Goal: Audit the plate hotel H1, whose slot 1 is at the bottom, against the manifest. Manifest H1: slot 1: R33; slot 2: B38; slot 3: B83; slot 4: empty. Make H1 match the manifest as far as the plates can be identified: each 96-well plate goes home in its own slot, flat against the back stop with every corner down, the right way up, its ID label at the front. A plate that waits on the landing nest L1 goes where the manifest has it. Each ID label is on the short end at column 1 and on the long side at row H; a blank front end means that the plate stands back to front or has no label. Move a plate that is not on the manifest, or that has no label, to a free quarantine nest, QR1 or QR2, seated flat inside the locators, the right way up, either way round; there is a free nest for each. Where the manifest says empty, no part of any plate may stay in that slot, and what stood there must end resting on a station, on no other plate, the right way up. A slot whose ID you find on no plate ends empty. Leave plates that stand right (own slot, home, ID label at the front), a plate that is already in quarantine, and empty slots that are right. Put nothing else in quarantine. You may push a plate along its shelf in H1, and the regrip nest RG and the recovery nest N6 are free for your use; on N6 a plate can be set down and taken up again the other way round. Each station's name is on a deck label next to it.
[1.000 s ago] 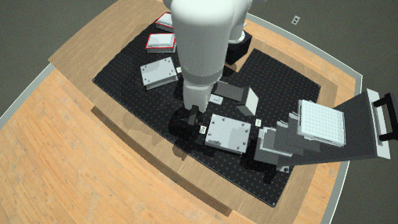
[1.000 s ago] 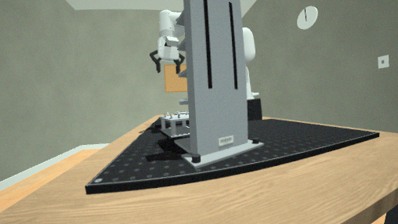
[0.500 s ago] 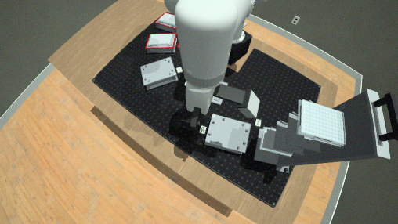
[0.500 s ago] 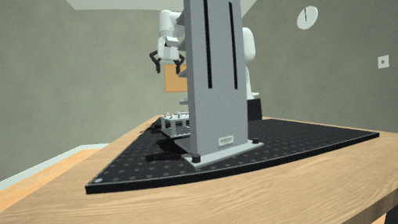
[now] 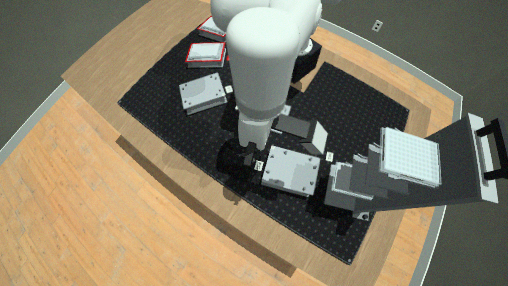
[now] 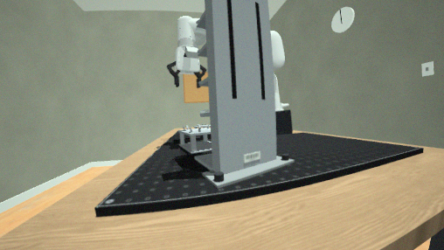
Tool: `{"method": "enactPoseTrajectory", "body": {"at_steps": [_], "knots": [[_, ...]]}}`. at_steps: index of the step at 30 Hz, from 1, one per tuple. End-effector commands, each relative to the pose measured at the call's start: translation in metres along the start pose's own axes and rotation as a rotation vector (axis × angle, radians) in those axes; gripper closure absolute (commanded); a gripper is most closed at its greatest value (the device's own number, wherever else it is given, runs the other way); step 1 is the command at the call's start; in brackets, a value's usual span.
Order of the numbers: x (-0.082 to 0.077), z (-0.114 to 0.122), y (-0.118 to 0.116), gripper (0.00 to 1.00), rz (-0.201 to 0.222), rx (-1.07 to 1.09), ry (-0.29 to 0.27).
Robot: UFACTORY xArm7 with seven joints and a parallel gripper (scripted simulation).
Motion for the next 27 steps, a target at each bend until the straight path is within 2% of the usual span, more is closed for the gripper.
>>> {"method": "enactPoseTrajectory", "body": {"at_steps": [1, 16, 26, 27], "knots": [[0.005, 0.000, 0.001, 0.00, 0.005, 0.000, -0.001], [0.026, 0.000, 0.001, 0.00, 0.005, 0.000, -0.001], [0.026, 0.000, 0.001, 0.00, 0.005, 0.000, -0.001], [0.026, 0.001, 0.001, 0.00, 0.006, 0.000, 0.016]]}}
Point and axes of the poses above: the point where the finger pads meet when closed, its own x axis out along the fingers, its own y axis across the jaws, z = x × y, the point moved 5 cm from there along -x, back along the fingers, and after that the axes turned 5 degrees about -x, right-handed, at the moved point
